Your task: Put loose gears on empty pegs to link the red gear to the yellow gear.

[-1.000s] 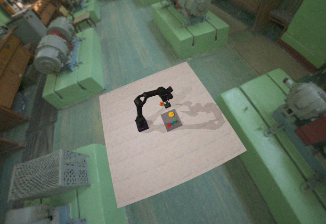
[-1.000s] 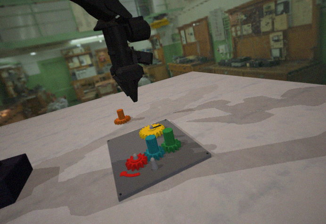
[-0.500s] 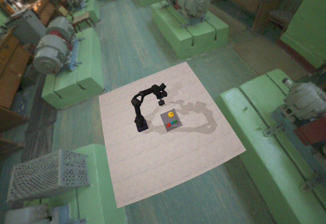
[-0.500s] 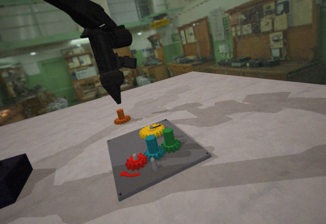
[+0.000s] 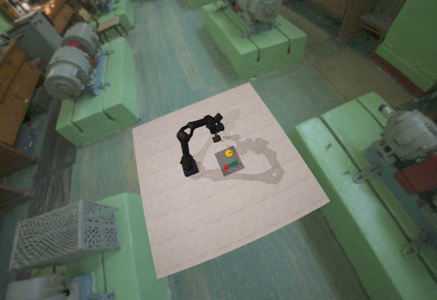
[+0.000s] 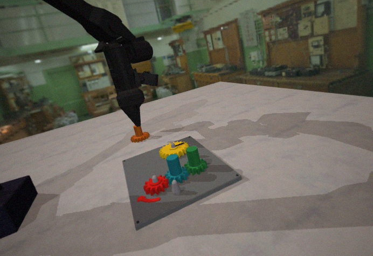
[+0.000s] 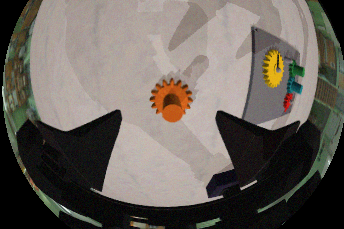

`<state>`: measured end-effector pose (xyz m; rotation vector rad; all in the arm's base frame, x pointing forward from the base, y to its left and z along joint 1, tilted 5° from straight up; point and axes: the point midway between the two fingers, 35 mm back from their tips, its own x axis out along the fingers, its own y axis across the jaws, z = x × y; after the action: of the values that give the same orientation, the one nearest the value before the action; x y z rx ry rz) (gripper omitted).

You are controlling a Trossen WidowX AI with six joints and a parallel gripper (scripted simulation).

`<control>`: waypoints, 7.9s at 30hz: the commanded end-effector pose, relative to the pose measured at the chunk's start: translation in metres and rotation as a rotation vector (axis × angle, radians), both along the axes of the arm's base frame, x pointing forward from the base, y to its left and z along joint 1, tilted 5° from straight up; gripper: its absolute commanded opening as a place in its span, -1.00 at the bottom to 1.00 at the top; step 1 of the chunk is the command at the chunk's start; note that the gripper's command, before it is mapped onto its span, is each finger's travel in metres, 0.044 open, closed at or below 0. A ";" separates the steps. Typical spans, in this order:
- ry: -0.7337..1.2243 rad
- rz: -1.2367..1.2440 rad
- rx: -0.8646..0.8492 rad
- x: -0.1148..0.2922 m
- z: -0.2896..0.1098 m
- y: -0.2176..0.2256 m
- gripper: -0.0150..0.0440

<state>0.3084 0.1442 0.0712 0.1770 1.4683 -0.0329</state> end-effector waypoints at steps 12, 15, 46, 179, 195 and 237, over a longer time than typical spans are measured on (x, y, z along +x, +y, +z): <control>0.014 -0.005 -0.012 -0.002 -0.023 -0.001 1.00; 0.014 -0.005 -0.012 -0.002 -0.023 -0.001 1.00; -0.021 -0.015 0.001 0.006 -0.017 -0.001 -0.49; 0.018 -0.020 -0.033 0.047 0.053 -0.169 -0.49; 0.013 -0.010 -0.034 0.048 0.035 -0.211 -0.49; 0.020 -0.152 -0.019 0.047 0.025 -0.233 -0.49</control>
<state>0.3560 -0.0904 0.1010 0.2705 1.4637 -0.1794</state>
